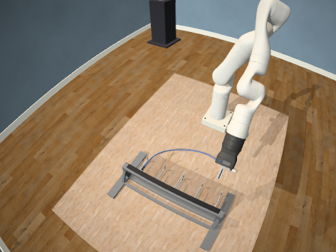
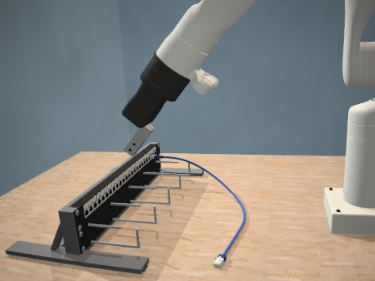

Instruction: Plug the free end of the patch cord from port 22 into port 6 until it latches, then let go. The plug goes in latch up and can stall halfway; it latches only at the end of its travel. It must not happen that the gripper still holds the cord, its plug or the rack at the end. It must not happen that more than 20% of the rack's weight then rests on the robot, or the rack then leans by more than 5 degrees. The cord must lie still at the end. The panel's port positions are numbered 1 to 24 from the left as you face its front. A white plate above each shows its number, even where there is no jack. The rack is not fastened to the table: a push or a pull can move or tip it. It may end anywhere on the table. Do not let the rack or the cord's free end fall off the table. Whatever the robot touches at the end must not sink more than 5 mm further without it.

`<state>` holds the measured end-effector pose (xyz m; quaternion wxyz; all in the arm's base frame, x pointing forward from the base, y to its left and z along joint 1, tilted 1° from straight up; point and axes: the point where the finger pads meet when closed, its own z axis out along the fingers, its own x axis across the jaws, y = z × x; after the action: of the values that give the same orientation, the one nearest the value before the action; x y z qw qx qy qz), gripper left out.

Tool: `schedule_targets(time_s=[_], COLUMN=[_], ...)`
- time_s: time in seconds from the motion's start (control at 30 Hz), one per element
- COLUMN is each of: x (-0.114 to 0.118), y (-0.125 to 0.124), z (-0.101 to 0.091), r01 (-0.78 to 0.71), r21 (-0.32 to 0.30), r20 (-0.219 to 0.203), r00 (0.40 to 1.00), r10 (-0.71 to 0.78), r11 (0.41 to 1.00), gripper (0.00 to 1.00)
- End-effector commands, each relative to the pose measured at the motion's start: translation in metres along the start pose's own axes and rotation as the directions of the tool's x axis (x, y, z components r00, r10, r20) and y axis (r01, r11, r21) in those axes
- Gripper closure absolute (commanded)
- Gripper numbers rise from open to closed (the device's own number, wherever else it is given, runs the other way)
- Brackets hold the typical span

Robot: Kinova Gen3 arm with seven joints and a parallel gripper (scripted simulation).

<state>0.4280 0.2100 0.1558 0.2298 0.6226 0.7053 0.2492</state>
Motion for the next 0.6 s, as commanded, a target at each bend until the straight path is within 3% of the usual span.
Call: schedule_targets(time_s=[0.0, 0.57], x=[-0.009, -0.01], y=[0.002, 0.002], z=[0.007, 0.043], r01=[-0.012, -0.012], r21=[0.0, 0.0], r20=[0.015, 0.016], r00=[1.0, 1.0], r10=[0.012, 0.012], r11=[1.0, 1.0], gripper=[1.0, 1.0])
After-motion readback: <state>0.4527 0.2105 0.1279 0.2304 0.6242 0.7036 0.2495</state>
